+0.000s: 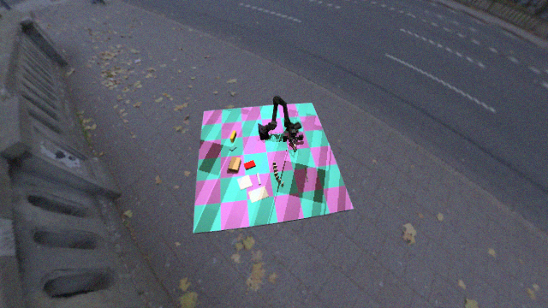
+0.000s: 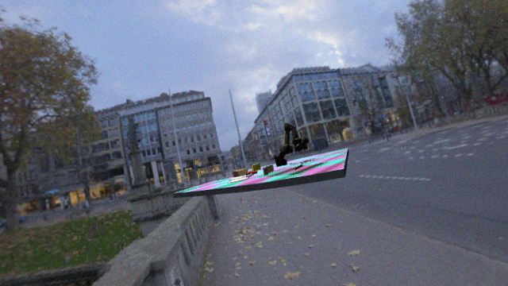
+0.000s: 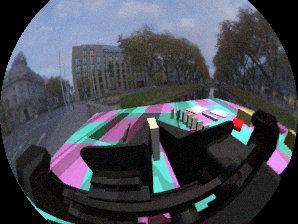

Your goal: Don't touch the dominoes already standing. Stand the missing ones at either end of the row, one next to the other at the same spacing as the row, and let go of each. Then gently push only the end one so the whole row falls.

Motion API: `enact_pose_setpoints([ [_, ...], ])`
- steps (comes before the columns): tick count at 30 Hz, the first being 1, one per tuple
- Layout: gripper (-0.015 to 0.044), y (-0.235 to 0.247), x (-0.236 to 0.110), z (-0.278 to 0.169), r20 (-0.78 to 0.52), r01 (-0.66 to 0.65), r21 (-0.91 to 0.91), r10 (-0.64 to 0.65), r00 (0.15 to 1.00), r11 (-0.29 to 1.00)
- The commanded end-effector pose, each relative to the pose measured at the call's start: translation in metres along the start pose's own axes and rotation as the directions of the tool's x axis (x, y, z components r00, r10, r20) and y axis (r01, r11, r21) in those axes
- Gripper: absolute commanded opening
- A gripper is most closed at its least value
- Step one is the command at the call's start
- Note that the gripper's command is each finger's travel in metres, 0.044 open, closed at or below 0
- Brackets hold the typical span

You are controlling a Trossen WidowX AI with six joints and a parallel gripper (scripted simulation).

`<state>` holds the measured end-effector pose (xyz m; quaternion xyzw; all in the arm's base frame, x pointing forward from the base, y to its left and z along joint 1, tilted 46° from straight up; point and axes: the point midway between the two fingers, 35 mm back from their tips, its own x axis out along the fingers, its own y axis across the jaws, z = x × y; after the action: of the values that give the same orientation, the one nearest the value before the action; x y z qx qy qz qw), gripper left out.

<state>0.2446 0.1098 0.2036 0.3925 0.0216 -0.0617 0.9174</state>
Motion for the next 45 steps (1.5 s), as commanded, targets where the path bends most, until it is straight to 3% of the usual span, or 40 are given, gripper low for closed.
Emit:
enact_pose_setpoints([
  [1, 0.0025, 0.001, 0.002, -0.010, 0.001, 0.003, 0.003, -0.003, 1.000, 1.000],
  [35, 0.0025, -0.006, 0.002, -0.087, -0.002, 0.002, -0.003, -0.002, 1.000, 1.000],
  [45, 0.0025, -0.007, 0.002, -0.090, -0.002, 0.002, -0.003, -0.002, 1.000, 1.000],
])
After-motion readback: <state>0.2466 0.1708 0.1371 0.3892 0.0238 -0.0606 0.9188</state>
